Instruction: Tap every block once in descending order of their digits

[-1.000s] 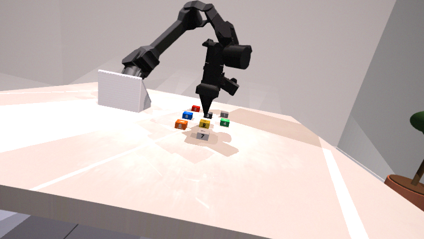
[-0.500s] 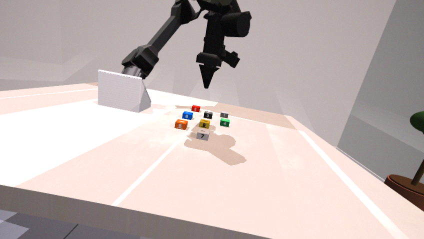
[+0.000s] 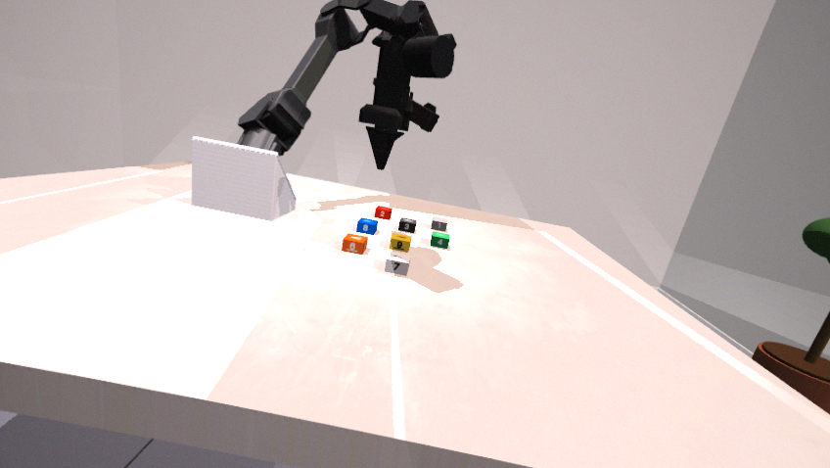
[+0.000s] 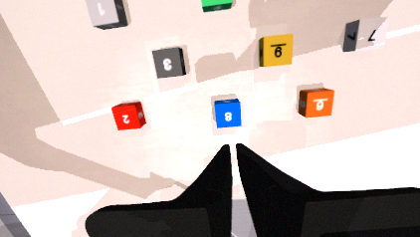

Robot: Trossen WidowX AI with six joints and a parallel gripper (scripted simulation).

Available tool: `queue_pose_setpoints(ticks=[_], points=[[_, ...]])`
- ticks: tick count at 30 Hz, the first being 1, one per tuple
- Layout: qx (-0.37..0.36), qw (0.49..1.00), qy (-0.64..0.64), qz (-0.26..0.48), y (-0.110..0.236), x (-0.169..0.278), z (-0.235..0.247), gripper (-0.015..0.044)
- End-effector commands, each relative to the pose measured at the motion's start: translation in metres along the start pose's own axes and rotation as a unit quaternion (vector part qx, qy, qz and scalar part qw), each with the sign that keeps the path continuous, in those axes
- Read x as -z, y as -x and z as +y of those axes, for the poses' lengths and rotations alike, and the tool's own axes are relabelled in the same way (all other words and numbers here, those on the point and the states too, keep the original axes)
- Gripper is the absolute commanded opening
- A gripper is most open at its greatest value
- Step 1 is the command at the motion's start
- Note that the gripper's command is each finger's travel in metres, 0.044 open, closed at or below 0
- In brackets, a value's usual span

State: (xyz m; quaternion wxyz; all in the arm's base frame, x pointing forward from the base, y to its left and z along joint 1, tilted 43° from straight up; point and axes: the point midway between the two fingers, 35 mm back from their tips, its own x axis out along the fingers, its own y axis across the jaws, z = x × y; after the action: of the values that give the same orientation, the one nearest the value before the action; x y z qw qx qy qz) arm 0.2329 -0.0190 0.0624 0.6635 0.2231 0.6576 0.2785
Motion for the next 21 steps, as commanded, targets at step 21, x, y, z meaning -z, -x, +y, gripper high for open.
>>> queue_pose_setpoints(ticks=[21], points=[[-0.008, 1.0, -0.001, 0.006, -0.089, 0.006, 0.006, 0.002]])
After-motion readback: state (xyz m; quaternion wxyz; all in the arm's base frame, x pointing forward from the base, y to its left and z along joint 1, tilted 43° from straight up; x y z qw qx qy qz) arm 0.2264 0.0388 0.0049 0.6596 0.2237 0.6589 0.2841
